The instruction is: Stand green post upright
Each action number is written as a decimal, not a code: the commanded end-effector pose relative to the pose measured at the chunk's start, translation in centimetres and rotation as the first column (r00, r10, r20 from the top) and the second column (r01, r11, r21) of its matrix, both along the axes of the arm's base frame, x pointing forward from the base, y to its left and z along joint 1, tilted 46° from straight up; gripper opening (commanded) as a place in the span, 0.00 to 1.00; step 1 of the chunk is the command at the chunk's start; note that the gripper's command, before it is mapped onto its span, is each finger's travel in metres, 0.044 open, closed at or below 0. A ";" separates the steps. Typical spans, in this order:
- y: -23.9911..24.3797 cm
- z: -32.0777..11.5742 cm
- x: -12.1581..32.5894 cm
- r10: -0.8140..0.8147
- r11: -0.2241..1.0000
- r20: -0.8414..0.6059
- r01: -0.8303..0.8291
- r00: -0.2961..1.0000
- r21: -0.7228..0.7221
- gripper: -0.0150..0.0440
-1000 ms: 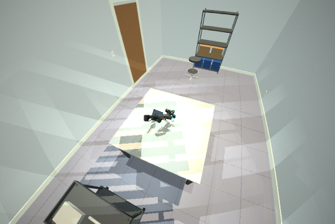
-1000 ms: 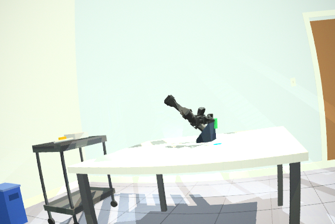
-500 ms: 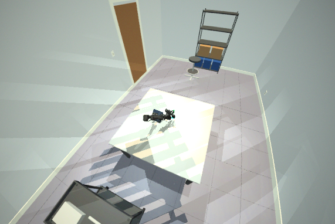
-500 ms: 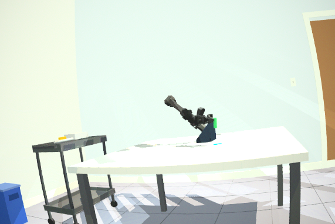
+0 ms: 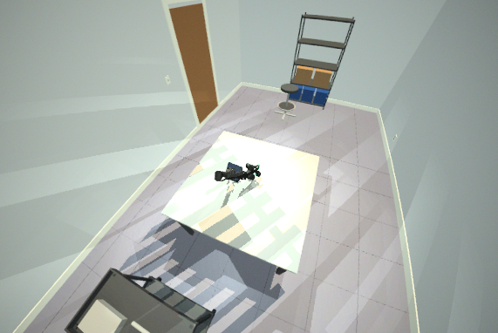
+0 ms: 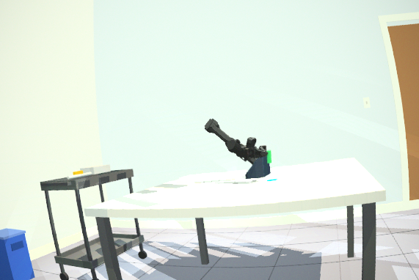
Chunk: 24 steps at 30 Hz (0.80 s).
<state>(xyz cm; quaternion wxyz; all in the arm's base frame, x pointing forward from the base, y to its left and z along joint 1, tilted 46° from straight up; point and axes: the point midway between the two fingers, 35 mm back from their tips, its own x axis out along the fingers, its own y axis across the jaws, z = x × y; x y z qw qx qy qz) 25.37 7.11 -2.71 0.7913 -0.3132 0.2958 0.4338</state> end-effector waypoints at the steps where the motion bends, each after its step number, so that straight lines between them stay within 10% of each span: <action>1: -0.8 -0.8 -0.1 0.007 1.000 -0.001 -0.007 1.000 0.001 0.29; 24: -5.1 -5.3 -1.6 0.004 1.000 0.001 -0.004 1.000 0.007 0.29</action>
